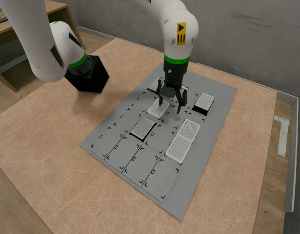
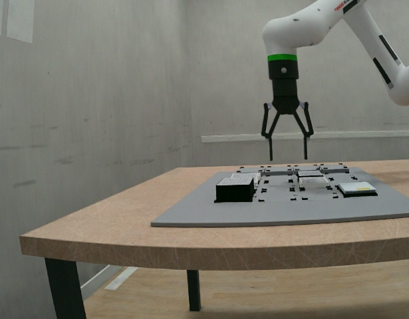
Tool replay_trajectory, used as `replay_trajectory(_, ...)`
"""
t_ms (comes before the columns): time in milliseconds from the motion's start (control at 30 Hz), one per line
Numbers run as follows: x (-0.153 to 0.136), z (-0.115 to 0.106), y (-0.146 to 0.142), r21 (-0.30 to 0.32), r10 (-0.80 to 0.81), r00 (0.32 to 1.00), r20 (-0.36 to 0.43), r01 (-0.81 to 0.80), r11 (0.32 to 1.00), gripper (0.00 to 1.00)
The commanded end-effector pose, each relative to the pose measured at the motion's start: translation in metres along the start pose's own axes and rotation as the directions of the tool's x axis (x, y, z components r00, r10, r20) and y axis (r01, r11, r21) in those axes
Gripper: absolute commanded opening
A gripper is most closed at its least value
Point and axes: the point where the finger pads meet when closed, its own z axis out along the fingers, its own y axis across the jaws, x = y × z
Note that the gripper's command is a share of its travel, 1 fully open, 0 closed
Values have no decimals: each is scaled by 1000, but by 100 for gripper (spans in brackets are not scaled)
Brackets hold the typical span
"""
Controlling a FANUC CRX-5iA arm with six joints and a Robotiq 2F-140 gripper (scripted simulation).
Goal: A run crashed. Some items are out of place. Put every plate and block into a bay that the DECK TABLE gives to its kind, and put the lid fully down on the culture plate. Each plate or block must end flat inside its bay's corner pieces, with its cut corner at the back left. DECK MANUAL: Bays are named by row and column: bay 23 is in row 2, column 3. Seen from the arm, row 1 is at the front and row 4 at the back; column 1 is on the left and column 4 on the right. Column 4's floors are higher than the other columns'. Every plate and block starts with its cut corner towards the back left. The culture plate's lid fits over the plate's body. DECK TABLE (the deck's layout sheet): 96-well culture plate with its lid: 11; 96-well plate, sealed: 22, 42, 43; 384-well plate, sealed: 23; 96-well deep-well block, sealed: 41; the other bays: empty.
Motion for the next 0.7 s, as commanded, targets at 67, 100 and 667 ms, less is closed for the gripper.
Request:
replay_trajectory(67,4,-1,-19,0,0,1000,1,0,1000,70)
replay_trajectory(100,5,-1,-23,0,0,1000,1,0,1000,70)
replay_trajectory(667,20,-1,-81,0,0,1000,1,0,1000,70)
